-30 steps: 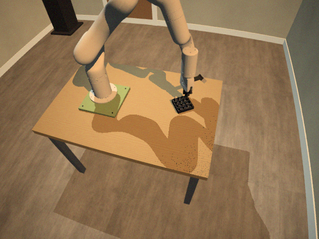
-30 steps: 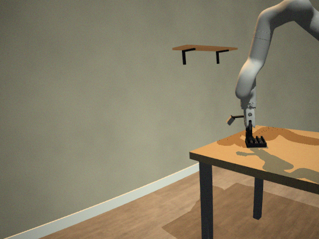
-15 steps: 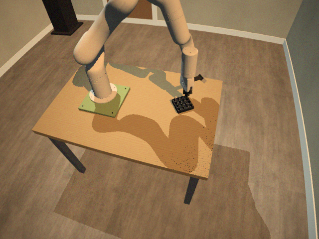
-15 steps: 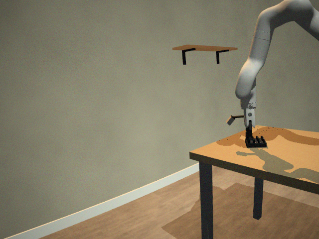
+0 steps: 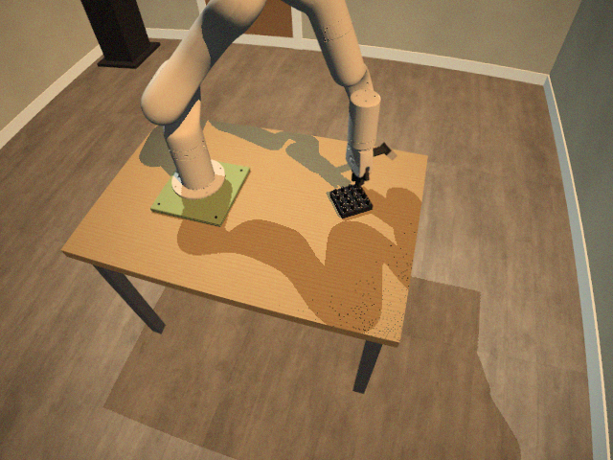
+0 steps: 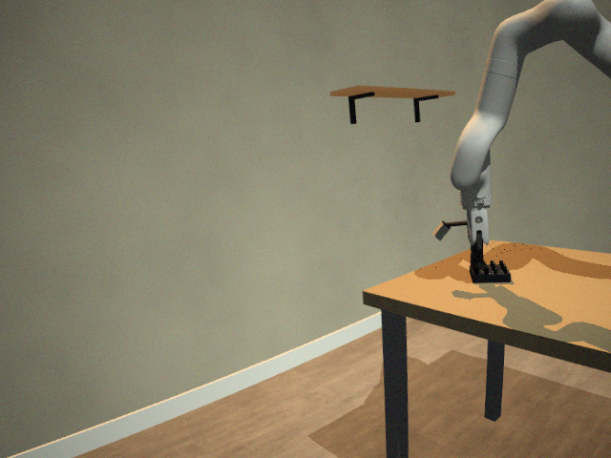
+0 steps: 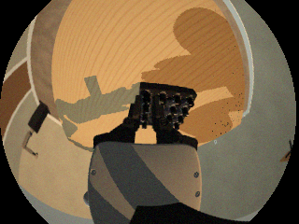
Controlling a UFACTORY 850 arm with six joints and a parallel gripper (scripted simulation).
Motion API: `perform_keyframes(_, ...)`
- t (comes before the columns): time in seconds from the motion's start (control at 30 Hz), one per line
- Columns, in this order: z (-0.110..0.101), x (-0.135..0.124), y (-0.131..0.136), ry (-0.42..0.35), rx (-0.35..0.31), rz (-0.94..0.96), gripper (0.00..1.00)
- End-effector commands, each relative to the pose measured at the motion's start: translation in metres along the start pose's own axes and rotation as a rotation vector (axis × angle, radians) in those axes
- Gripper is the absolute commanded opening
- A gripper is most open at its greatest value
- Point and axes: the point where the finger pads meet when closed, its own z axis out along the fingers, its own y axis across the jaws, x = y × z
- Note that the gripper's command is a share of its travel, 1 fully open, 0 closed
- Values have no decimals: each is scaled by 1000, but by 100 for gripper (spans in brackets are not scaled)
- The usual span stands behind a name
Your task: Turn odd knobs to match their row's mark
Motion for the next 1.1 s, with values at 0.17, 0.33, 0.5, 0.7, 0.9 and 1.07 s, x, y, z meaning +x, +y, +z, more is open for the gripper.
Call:
perform_keyframes(0.17,3,1,0,2,-1,0,19)
perform_keyframes(0.33,6,1,0,2,-1,0,19)
perform_keyframes(0.5,9,1,0,2,-1,0,19)
perform_keyframes(0.7,11,1,0,2,-1,0,19)
perform_keyframes(0.9,11,1,0,2,-1,0,19)
perform_keyframes(1.07,11,1,0,2,-1,0,19)
